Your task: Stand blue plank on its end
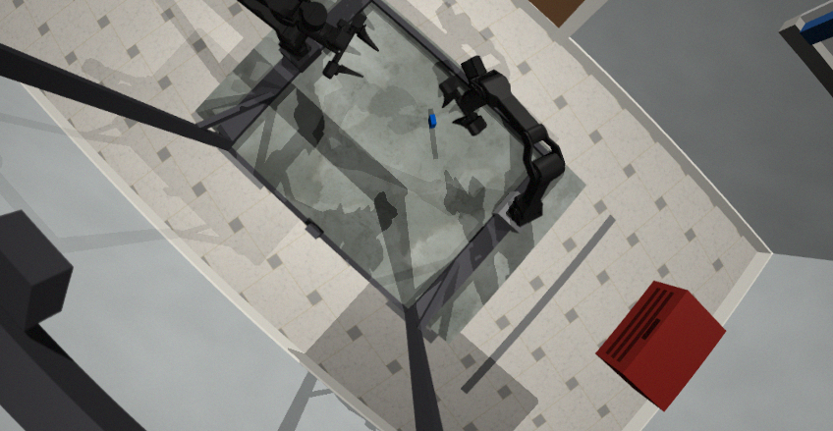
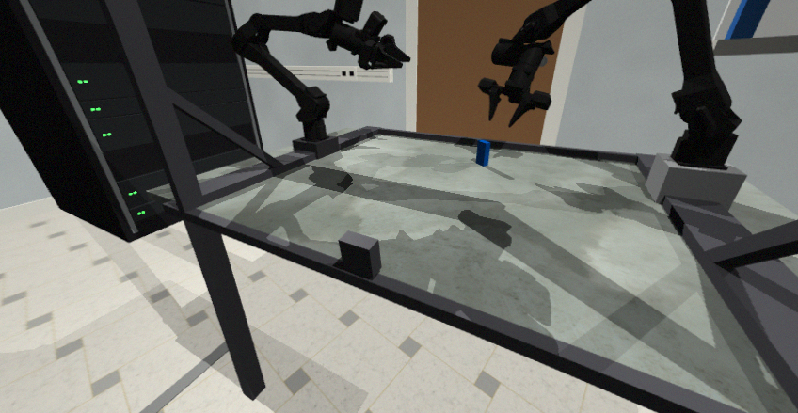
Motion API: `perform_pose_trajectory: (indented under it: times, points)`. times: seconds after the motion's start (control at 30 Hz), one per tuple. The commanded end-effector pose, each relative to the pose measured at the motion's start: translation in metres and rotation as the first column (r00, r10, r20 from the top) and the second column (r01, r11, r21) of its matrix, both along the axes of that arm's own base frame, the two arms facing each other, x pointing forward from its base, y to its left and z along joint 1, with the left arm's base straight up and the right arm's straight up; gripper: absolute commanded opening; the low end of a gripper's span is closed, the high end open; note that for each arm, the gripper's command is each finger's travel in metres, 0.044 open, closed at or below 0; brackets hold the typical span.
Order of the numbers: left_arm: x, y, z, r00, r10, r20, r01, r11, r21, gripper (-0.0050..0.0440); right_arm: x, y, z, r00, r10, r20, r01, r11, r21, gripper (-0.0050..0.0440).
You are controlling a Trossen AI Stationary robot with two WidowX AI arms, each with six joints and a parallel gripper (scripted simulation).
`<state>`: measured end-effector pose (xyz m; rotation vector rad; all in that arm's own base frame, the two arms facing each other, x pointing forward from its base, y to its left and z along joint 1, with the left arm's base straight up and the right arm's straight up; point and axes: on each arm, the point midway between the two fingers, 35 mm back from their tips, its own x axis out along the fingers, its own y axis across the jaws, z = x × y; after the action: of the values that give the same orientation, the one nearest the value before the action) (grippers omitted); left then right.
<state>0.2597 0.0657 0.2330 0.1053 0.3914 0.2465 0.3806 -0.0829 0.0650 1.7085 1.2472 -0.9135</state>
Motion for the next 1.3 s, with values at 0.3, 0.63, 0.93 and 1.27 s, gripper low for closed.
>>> perform_pose_trajectory:
  times: [0.3, 0.63, 0.93, 1.27]
  points:
    - [0.007, -0.013, 0.031, 0.996, -0.078, 0.042, 0.078, 0.997, 0.008, 0.04, 0.01, 0.037, 0.021, 0.901, 0.427, -0.071, -0.408, 0.782, -0.471, 0.0267]
    - [0.006, -0.018, 0.038, 0.995, -0.098, 0.026, 0.098, 0.995, -0.005, 0.04, 0.012, 0.063, 0.023, 0.747, 0.62, -0.239, -0.582, 0.436, -0.686, 0.0267]
    - [0.005, -0.018, 0.042, 0.996, -0.093, 0.016, 0.093, 0.996, -0.01, 0.04, 0.013, 0.062, 0.022, 0.748, 0.619, -0.24, -0.582, 0.437, -0.686, 0.0267]
    - [0.004, -0.018, 0.046, 0.996, -0.089, 0.008, 0.089, 0.996, -0.012, 0.04, 0.014, 0.062, 0.02, 0.75, 0.616, -0.24, -0.583, 0.443, -0.681, 0.0267]
